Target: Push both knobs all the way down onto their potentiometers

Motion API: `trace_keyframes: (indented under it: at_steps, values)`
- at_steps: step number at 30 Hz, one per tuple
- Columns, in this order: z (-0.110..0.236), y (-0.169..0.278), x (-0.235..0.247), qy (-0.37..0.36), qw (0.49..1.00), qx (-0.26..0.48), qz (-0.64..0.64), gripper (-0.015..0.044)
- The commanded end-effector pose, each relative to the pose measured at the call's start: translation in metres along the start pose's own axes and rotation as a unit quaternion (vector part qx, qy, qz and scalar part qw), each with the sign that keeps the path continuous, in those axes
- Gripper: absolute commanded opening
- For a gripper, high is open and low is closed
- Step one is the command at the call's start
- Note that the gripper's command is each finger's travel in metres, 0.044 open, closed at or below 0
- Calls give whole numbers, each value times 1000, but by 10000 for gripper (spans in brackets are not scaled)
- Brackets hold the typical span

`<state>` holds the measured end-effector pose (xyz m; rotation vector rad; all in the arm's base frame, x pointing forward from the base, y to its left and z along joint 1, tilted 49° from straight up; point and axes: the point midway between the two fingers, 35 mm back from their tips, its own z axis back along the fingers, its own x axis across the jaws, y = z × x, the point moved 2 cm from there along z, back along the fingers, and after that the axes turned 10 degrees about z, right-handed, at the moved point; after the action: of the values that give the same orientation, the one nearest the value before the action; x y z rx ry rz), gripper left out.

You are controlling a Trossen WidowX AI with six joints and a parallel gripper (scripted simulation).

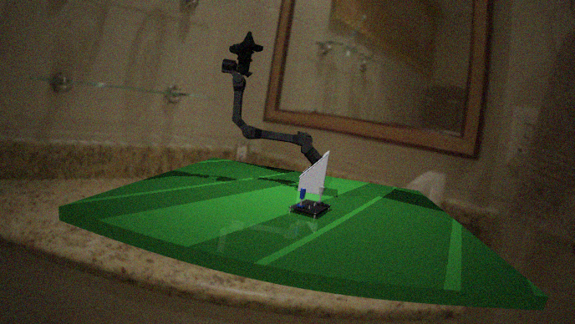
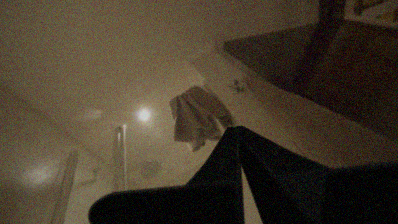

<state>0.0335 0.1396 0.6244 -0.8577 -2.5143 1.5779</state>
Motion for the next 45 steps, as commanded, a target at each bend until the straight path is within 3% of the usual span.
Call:
trace_keyframes:
  at_steps: [1, 12, 23, 45]
  values:
    - [-25, 35, 27, -3, 998, 60, 13, 0]
    - [-72, 141, 59, 25, 975, 219, 33, 0]
    - [-93, 247, 53, 96, 931, 352, 6, 0]
    - [-61, 420, -9, 264, 794, 546, -37, 0]
